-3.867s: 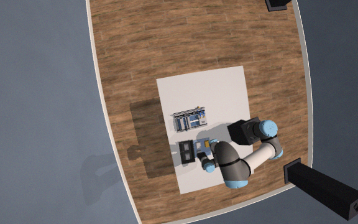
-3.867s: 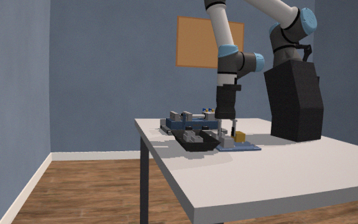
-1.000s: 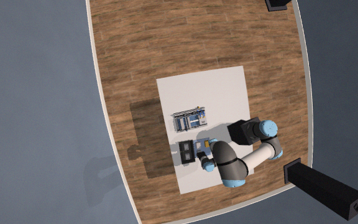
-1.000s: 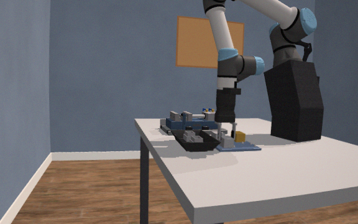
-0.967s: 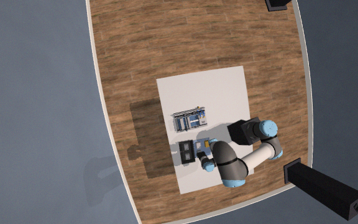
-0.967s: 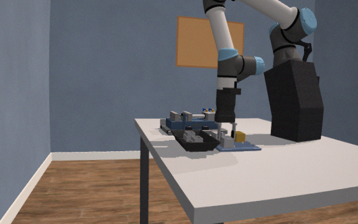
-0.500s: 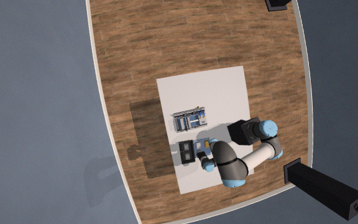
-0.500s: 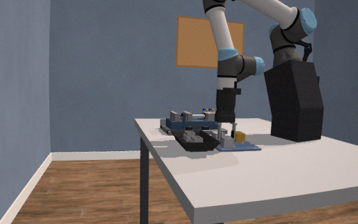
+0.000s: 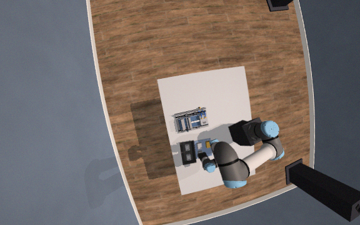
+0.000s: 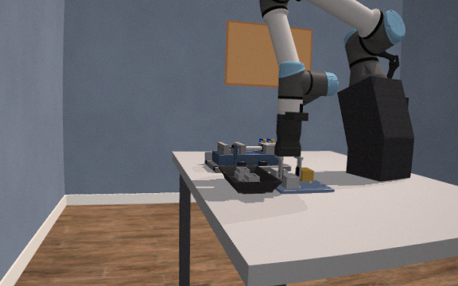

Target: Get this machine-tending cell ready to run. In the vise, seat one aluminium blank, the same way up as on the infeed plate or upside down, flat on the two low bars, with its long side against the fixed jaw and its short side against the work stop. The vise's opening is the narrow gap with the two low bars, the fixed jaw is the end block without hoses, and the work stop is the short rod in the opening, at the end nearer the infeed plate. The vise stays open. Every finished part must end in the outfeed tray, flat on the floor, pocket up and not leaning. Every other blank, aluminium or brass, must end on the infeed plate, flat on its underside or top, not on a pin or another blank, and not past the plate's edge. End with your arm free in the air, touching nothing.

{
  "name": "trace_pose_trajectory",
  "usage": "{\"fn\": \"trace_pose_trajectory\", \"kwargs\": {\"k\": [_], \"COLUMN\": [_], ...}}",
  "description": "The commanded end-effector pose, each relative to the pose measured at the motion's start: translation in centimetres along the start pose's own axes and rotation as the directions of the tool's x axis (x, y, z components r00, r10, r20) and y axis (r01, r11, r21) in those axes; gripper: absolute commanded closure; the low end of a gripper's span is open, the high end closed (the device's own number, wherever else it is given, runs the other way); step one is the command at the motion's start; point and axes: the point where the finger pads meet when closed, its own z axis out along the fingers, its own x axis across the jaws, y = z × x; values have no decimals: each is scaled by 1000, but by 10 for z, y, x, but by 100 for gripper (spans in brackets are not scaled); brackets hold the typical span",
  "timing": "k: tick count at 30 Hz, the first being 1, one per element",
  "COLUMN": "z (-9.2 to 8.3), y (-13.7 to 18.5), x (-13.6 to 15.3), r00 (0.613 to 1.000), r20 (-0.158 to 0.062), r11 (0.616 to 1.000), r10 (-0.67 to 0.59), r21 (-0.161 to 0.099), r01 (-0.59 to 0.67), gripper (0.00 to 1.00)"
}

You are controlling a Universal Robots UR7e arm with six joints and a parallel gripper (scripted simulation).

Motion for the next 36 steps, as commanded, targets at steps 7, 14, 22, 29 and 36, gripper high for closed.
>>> {"fn": "trace_pose_trajectory", "kwargs": {"k": [7,14,22,29,36], "z": [-1,-1,-1,-1,-1], "y": [0,0,0,0,0], "x": [1,1,1,1,1], "r00": [1000,1000,1000,1000,1000], "r20": [-1,-1,-1,-1,-1], "r11": [1000,1000,1000,1000,1000], "r10": [0,0,0,0,0], "r21": [0,0,0,0,0], "r01": [0,0,0,0,0], "gripper": [100,100,100,100,100]}}
